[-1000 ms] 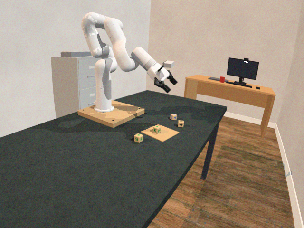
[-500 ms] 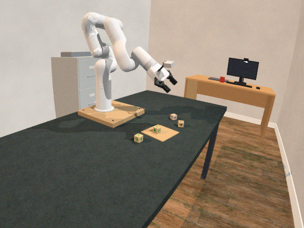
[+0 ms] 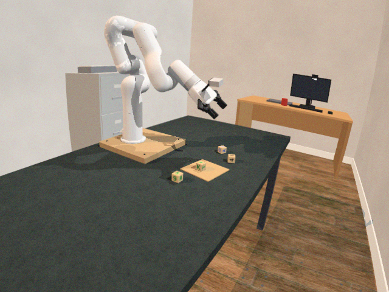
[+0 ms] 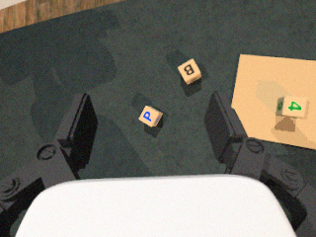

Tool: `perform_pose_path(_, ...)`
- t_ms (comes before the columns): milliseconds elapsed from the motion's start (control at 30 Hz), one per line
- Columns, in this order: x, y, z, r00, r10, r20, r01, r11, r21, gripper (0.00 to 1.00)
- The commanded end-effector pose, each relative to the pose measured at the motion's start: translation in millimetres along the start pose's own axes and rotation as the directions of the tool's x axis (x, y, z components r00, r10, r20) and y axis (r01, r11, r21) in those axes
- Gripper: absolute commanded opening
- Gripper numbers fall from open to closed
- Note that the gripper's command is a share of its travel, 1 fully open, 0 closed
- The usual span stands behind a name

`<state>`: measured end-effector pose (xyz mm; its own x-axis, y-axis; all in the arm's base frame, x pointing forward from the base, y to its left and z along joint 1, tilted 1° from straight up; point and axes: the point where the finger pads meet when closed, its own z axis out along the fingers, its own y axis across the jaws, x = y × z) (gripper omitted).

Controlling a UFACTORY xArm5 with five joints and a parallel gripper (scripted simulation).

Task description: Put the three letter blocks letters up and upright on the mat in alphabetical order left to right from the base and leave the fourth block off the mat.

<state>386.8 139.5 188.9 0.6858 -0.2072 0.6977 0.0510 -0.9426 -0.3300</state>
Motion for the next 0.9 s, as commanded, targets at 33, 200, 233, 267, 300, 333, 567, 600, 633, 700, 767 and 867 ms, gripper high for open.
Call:
perform_pose_path(33, 1, -1, -0.2, 1.000, 0.000, -0.003, 0.000, 1.000, 0.001, 1.00)
perform_pose_path(200, 1, -1, -0.2, 1.000, 0.000, -0.003, 0.000, 1.000, 0.001, 1.00)
perform_pose_path(233, 1, -1, -0.2, 1.000, 0.000, -0.003, 0.000, 1.000, 0.001, 1.00)
perform_pose_path(267, 1, -1, -0.1, 1.000, 0.000, -0.002, 0.000, 1.000, 0.001, 1.00)
perform_pose_path(300, 2, 0, 0.0, 1.000, 0.000, -0.002, 0.000, 1.000, 0.000, 1.00)
perform_pose_path(333, 2, 0, 0.3, 1.000, -0.001, 0.000, 0.001, 1.000, -0.001, 1.00)
perform_pose_path(567, 4, 2, 3.2, 1.000, -0.006, 0.016, 0.006, 1.000, -0.016, 1.00)
perform_pose_path(600, 5, 3, 4.1, 1.000, -0.008, 0.022, 0.008, 1.000, -0.021, 1.00)
perform_pose_path(633, 6, 4, 5.3, 1.000, -0.010, 0.029, 0.010, 1.000, -0.027, 1.00)
perform_pose_path(700, 9, 7, 7.8, 0.999, -0.014, 0.047, 0.016, 0.999, -0.041, 1.00)
perform_pose_path(767, 12, 11, 10.8, 0.997, -0.019, 0.069, 0.023, 0.998, -0.059, 1.00)
perform_pose_path(867, 18, 18, 15.3, 0.993, -0.027, 0.114, 0.038, 0.995, -0.090, 1.00)
